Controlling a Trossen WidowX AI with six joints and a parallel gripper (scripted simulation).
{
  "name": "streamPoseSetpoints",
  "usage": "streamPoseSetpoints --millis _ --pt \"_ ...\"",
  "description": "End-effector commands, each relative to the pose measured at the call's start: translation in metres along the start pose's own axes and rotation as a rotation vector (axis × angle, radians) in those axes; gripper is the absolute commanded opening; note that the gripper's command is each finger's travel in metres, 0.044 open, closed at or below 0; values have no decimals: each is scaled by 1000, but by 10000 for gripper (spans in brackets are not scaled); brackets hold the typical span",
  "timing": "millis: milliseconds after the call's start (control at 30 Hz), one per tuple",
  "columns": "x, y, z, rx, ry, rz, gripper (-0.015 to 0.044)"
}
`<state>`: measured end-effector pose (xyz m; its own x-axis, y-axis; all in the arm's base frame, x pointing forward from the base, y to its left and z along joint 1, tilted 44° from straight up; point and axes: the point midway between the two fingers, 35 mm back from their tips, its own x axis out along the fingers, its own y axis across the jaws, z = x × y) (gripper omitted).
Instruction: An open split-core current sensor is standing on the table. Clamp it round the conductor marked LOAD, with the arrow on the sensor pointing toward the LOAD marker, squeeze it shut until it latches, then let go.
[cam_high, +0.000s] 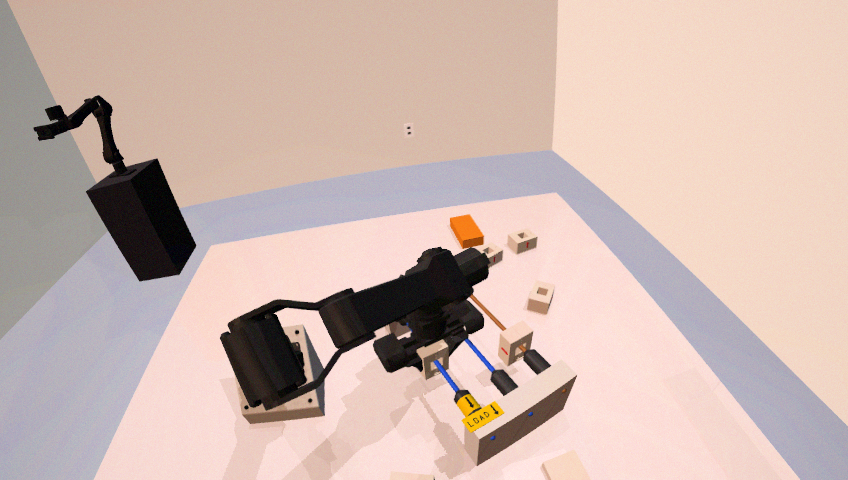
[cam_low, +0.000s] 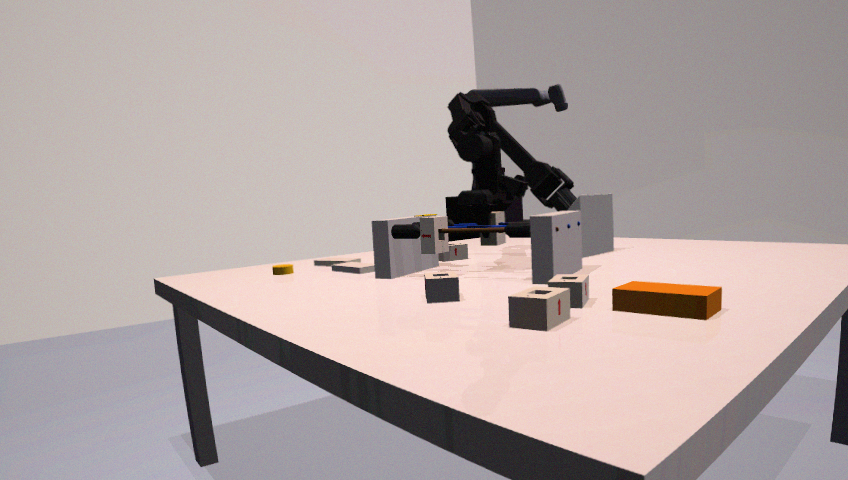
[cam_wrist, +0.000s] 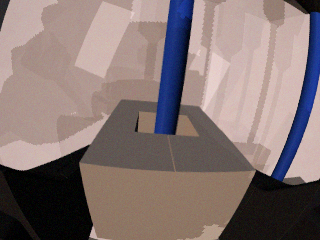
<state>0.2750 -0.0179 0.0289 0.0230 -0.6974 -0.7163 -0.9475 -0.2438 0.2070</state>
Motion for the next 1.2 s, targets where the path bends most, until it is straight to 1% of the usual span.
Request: streamPoseSetpoints --millis 0,800,1133,1167 --pt "0 0 0 -1 0 0 0" --pt "5 0 0 0 0 1 0" --pt "1 -1 0 4 -1 -1 263" --pt "1 -1 0 4 -1 -1 264"
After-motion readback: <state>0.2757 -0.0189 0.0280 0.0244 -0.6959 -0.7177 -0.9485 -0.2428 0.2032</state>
